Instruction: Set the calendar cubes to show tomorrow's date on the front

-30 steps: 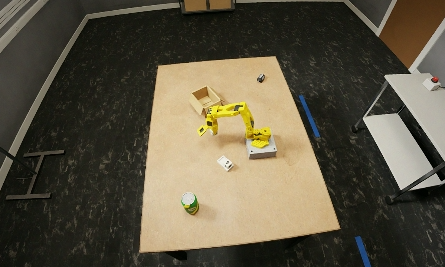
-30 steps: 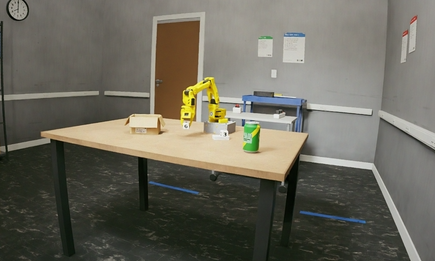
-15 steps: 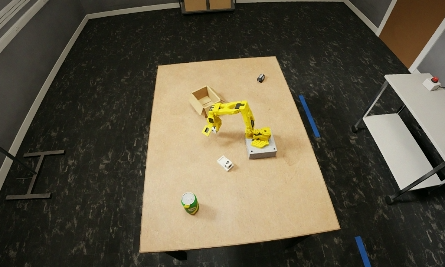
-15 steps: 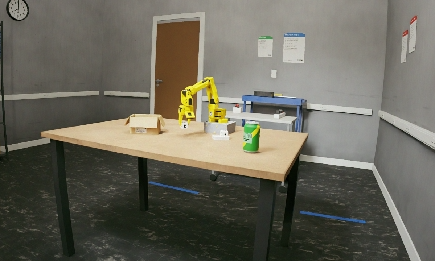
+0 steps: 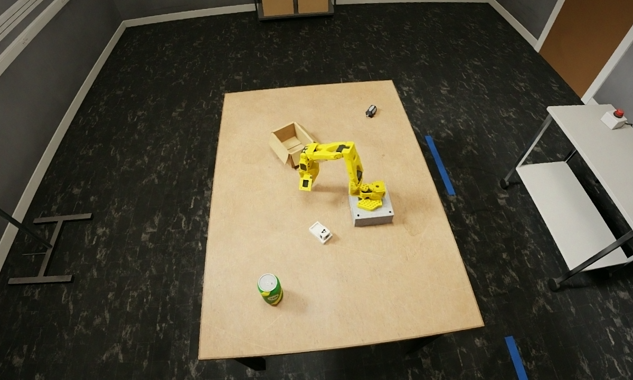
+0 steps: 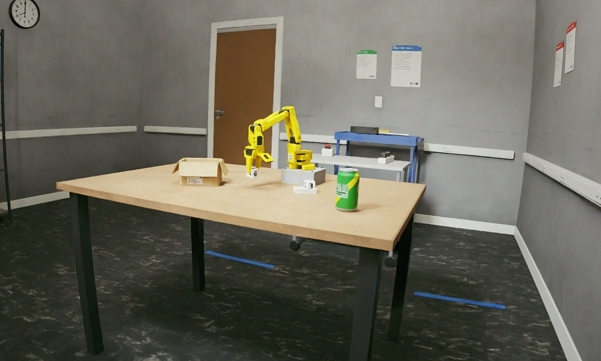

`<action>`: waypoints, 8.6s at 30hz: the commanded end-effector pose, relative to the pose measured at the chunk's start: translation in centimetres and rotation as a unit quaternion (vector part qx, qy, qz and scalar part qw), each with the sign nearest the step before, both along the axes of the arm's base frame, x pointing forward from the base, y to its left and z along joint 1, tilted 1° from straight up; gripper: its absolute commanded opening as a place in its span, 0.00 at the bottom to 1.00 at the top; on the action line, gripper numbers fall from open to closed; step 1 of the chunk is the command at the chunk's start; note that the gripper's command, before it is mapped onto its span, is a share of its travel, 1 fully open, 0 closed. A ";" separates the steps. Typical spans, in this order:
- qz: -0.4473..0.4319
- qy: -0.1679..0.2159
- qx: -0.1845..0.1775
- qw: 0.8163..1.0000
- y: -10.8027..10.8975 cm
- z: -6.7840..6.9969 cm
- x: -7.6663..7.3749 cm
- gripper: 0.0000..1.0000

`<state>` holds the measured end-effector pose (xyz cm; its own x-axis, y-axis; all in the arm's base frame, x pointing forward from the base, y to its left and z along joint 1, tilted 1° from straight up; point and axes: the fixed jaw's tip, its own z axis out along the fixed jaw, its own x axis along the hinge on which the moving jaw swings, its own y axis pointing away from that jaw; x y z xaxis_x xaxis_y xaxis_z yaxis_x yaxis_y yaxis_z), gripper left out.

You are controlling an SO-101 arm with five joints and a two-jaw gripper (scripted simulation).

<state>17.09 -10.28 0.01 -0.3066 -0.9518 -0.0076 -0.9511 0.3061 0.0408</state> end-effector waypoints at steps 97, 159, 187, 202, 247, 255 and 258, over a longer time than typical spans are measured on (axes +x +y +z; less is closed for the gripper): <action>0.610 -0.021 0.001 0.792 -4.8 0.1 -4.9 0.00; 0.610 -0.021 0.001 0.792 -4.8 -2.2 -4.9 0.00; 0.610 -0.021 0.001 0.792 -4.8 -3.1 -4.9 0.00; 0.610 -0.021 0.001 0.792 -4.8 -3.6 -4.9 0.00; 0.610 -0.021 0.001 0.792 -4.8 -4.0 -4.9 0.27; 0.610 -0.021 0.001 0.792 -4.8 -4.0 -4.9 0.34; 0.610 -0.021 0.001 0.792 -4.8 -4.0 -4.9 0.35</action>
<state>12.73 -15.40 -3.57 0.8431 -0.5371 0.0282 -0.5375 -0.8432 0.0091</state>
